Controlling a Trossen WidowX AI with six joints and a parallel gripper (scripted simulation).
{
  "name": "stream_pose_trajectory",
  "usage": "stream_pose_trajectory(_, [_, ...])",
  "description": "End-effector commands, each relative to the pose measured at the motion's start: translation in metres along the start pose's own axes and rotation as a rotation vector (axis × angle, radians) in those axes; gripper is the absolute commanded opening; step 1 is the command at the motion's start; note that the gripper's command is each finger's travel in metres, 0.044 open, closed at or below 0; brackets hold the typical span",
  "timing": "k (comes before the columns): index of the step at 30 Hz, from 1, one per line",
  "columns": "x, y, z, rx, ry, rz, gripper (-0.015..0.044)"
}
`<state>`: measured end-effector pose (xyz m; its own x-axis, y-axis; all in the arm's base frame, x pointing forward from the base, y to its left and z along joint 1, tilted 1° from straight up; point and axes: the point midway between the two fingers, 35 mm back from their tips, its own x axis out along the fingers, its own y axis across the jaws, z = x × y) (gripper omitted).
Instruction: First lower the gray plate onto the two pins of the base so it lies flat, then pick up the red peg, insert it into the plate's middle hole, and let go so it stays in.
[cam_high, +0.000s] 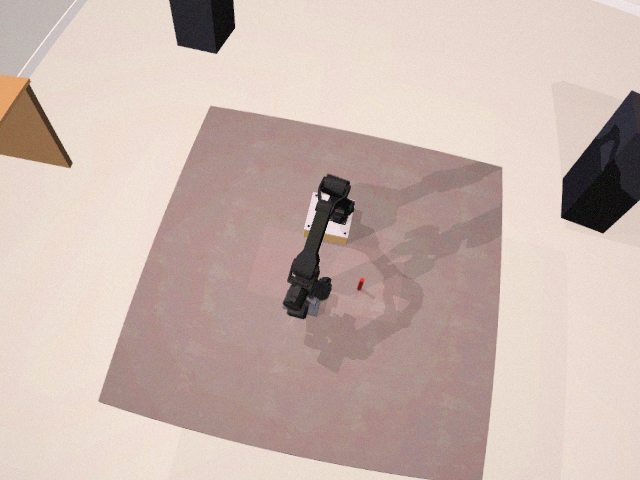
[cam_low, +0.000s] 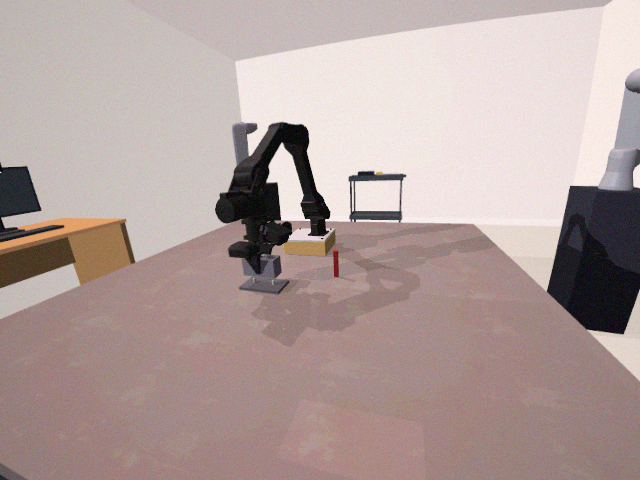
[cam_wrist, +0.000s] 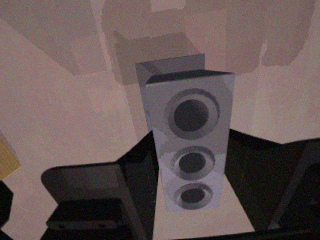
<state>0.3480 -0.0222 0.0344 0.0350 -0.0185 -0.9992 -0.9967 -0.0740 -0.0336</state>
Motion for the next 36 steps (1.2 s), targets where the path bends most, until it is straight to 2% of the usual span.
stream_pose_trajectory(1, [0.004, 0.001, 0.0, -0.007, 0.002, 0.002, 0.0])
stream_pose_trajectory(14, [0.024, 0.001, 0.0, -0.007, 0.002, 0.002, 0.0])
stream_pose_trajectory(23, [0.021, -0.001, 0.0, 0.0, 0.0, -0.002, 0.0])
stream_pose_trajectory(36, [0.021, -0.001, 0.0, 0.0, 0.0, -0.002, 0.0341])
